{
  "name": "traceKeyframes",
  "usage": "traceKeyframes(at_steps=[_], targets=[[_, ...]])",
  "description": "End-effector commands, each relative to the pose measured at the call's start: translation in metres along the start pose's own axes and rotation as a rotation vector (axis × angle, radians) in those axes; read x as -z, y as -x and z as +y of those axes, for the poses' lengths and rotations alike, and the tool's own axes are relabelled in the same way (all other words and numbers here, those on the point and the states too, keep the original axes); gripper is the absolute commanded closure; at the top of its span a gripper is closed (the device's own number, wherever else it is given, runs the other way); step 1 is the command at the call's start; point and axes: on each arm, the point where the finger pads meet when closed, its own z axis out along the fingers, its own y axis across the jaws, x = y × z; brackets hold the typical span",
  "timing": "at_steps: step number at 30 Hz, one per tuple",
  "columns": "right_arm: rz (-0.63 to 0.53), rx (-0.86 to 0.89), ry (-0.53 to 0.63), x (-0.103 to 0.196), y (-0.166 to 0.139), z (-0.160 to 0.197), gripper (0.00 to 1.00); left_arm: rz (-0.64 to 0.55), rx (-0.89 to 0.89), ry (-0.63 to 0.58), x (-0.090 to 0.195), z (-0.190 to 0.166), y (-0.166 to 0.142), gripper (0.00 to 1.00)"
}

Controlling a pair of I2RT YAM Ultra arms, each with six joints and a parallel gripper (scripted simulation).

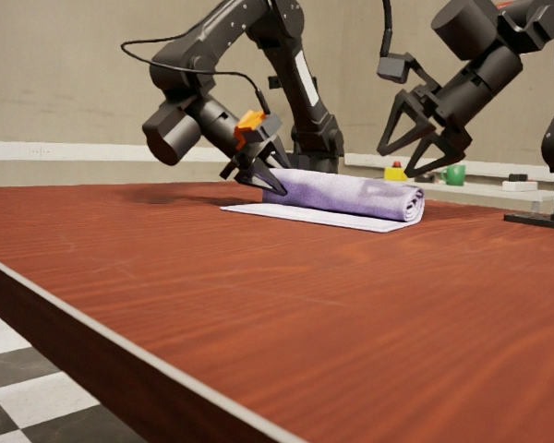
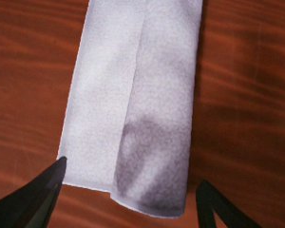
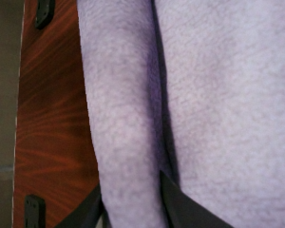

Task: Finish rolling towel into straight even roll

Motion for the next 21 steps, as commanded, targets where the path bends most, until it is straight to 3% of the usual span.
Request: traceKeyframes(at_steps=[1, 14, 21], targets=[[0.021, 0.008, -0.001, -0.005, -0.003, -0.008, 0.69, -0.032, -0.022, 0.024, -0.004, 0.008, 0.005, 0.02], [0.021, 0.008, -0.001, -0.005, -0.003, -0.008, 0.69, -0.026, -0.009, 0.035, -0.044, -0.016, -0.025, 0.02], [0.021, 0.008, -0.001, -0.005, -0.003, -0.008, 0.69, -0.026, -0.008, 0.035, -0.050, -0.008, -0.018, 0.02]])
